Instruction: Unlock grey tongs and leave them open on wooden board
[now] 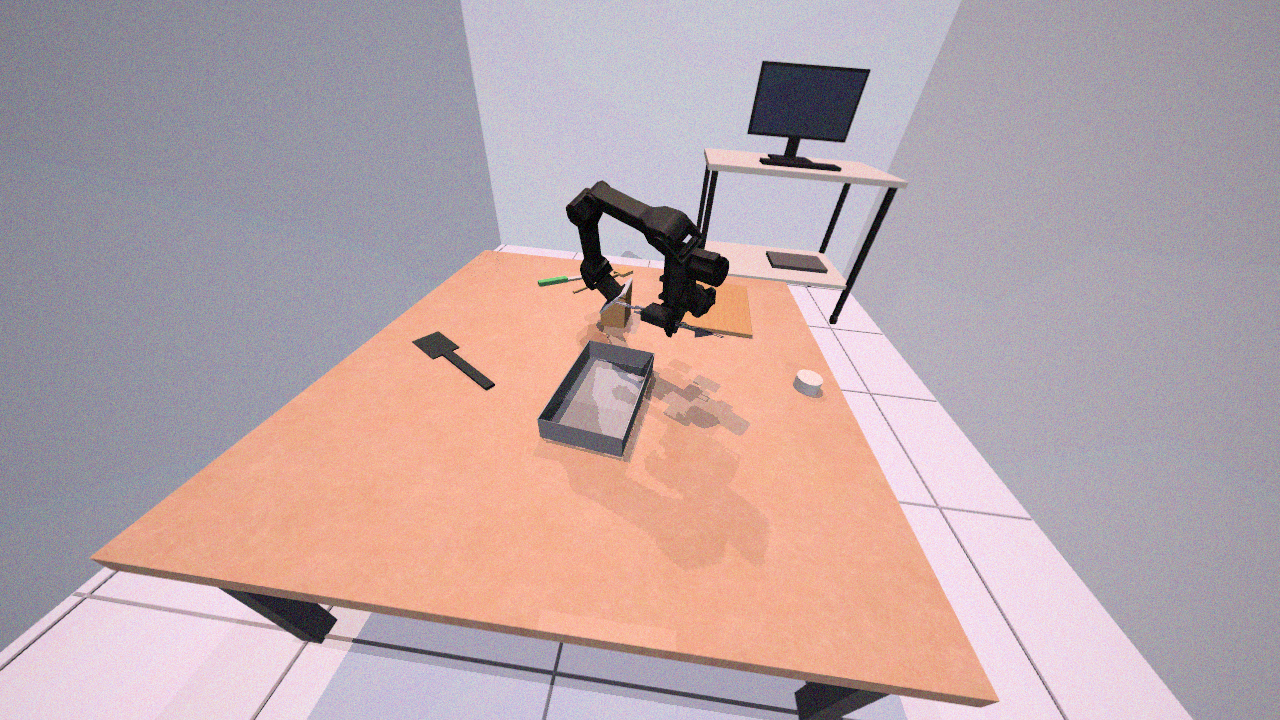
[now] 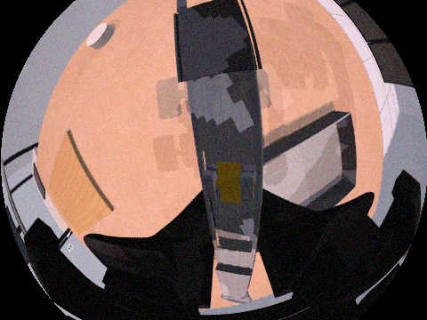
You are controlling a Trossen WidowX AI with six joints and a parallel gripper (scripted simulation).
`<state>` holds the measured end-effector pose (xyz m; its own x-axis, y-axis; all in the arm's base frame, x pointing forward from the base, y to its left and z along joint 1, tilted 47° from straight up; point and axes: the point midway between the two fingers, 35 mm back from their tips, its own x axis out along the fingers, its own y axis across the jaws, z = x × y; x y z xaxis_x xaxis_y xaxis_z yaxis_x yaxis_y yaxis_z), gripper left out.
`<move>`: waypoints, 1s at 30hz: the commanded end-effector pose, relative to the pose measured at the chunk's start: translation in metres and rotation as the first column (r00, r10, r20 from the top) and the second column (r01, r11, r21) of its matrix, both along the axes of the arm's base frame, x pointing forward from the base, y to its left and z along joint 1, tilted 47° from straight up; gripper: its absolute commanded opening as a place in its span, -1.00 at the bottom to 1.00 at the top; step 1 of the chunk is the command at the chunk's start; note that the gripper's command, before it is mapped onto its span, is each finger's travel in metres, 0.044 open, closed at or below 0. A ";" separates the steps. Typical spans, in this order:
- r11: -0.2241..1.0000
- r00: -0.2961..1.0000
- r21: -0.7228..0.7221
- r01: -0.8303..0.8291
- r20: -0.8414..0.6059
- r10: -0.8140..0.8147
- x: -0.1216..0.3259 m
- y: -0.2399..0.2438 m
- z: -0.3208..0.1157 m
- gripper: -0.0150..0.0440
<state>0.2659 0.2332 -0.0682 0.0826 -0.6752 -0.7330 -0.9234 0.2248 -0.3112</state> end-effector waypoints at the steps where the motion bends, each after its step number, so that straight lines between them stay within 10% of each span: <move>1: 0.995 0.990 -0.001 -0.104 -0.096 0.103 -0.006 0.009 -0.004 -1.00; 30: 0.613 0.283 0.281 -0.739 -0.696 0.660 -0.055 0.049 -0.038 -1.00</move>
<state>0.2161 0.2770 -0.1041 0.0738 -0.6810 -0.7286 -0.6927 -0.5605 0.4538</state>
